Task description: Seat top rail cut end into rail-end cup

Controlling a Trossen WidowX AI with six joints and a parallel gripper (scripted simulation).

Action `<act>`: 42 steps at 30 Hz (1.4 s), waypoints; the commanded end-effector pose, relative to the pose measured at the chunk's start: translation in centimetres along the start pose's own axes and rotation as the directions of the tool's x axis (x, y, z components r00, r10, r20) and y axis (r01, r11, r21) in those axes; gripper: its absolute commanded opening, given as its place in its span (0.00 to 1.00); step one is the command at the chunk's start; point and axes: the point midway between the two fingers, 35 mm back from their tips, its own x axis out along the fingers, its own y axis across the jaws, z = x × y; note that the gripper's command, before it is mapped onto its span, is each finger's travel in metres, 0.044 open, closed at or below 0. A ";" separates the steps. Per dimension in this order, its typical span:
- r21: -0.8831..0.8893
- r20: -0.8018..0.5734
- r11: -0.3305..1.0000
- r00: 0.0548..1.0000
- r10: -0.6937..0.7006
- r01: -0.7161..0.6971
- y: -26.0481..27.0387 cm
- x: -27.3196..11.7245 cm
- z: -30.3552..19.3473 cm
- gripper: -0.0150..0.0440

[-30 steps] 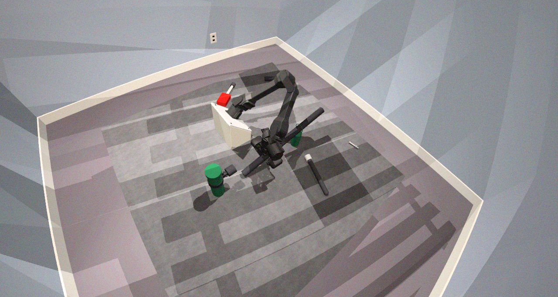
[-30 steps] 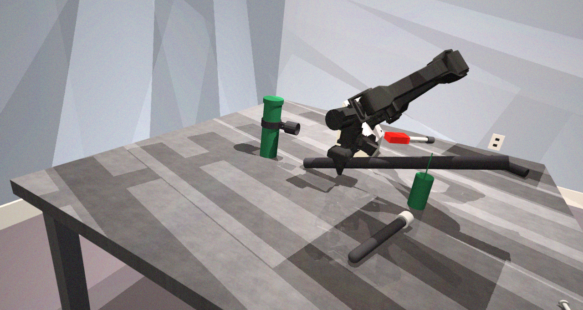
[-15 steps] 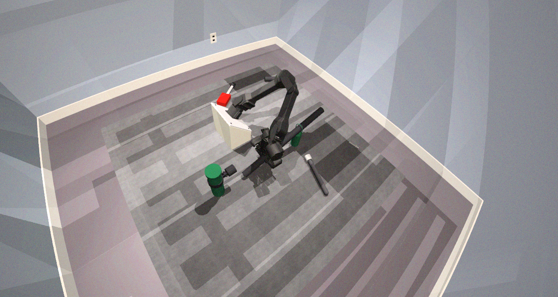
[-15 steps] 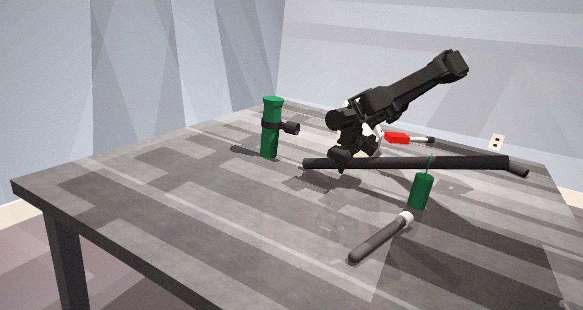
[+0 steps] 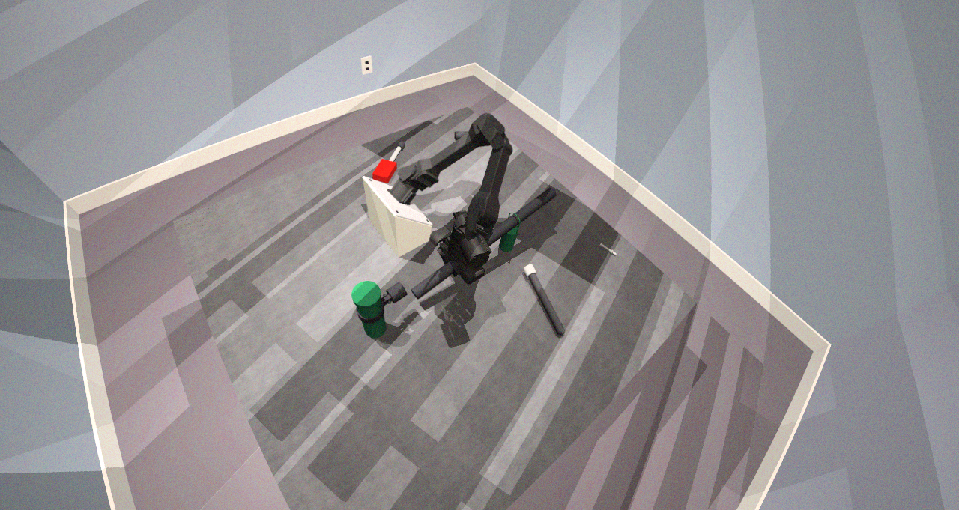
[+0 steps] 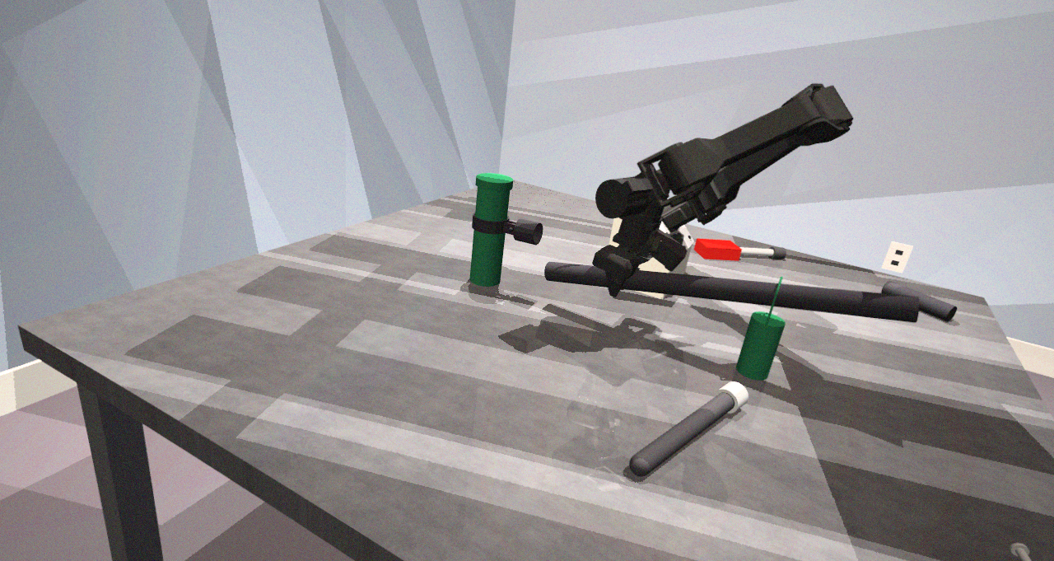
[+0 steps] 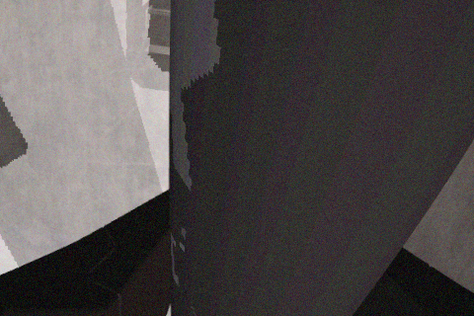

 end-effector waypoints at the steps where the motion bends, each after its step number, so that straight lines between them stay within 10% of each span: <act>1: 0.010 -0.126 1.000 0.992 -0.007 0.009 0.1 -3.0 -1.5 0.25; 42: 0.013 -0.141 1.000 0.990 -0.002 0.003 0.3 -4.1 -2.0 0.25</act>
